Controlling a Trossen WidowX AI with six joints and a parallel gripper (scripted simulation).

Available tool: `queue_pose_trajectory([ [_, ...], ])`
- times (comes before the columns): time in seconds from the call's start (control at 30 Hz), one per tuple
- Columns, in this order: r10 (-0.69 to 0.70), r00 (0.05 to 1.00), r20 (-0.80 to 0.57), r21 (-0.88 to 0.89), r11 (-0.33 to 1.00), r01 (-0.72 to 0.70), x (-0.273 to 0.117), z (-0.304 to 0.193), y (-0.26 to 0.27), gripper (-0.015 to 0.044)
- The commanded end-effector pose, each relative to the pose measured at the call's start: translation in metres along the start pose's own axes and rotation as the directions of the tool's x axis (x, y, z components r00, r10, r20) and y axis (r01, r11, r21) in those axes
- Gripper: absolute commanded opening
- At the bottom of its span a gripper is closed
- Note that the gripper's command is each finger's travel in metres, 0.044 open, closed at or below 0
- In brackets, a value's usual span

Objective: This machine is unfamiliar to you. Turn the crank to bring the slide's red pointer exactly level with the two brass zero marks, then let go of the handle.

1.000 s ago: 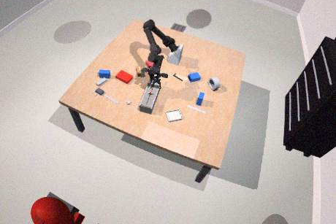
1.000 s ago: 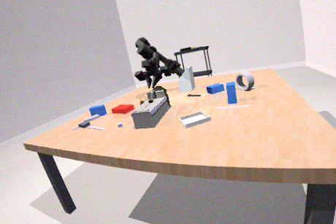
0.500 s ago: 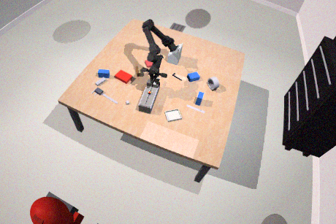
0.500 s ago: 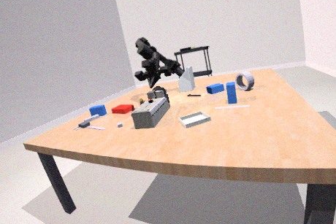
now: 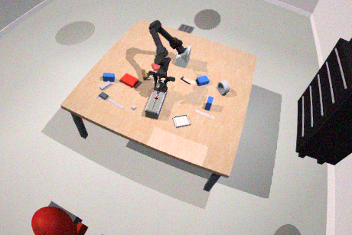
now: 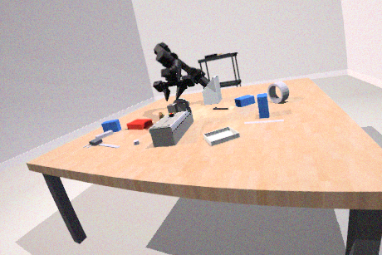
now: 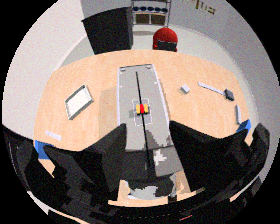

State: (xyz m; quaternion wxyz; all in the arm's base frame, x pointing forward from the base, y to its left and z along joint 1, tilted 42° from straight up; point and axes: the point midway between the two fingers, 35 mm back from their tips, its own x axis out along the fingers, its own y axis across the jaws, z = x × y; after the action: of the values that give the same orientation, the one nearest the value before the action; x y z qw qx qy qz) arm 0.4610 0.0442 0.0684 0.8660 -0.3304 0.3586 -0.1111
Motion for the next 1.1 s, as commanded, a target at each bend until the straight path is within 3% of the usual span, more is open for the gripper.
queue_pose_trajectory([
  [0.0,-0.001,1.000,0.000,0.000,1.000,0.001,0.0000,0.0000,-0.0001,0.0315],
  [0.13,-0.001,1.000,0.000,0.000,1.000,0.001,0.0000,0.0000,-0.0001,0.0420],
  [0.2,-0.001,1.000,0.000,0.000,1.000,0.001,0.0000,0.0000,-0.0001,0.0440],
  [0.77,-0.001,1.000,0.000,0.000,1.000,0.001,0.0000,0.0000,-0.0001,0.0000],
  [1.07,0.000,1.000,0.000,0.000,1.000,0.000,0.0000,0.0000,0.0000,0.0000],
])
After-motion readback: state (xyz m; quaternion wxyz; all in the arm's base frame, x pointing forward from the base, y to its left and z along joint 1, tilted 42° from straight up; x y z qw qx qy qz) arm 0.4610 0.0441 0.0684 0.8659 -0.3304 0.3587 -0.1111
